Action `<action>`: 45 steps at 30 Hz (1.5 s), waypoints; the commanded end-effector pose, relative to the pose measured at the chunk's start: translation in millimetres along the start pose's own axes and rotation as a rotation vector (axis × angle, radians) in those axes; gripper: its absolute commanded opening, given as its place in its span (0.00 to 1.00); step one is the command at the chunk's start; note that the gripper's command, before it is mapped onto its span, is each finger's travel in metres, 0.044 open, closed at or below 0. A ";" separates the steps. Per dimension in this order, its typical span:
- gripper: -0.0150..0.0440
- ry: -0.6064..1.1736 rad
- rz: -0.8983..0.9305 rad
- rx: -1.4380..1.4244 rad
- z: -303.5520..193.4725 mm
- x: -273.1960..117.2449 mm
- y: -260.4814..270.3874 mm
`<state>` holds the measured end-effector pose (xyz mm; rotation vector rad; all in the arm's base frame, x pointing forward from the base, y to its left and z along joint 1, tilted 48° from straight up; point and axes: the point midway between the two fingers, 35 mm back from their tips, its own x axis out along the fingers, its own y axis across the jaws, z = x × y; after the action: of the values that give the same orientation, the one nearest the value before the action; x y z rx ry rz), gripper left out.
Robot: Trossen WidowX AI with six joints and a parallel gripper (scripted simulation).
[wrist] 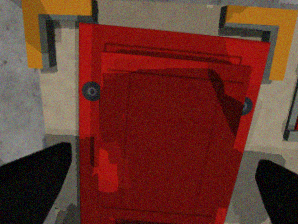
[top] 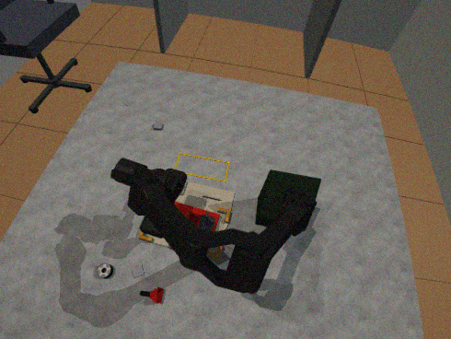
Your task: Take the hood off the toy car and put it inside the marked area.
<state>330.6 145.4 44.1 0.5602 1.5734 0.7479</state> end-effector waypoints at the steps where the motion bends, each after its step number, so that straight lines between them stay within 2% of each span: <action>1: 1.00 0.004 0.006 0.009 -2.1 4.1 -0.9; 45: 1.00 0.004 0.007 0.009 -2.4 25.3 -1.0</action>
<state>326.8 161.4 28.6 0.5623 1.5746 0.7487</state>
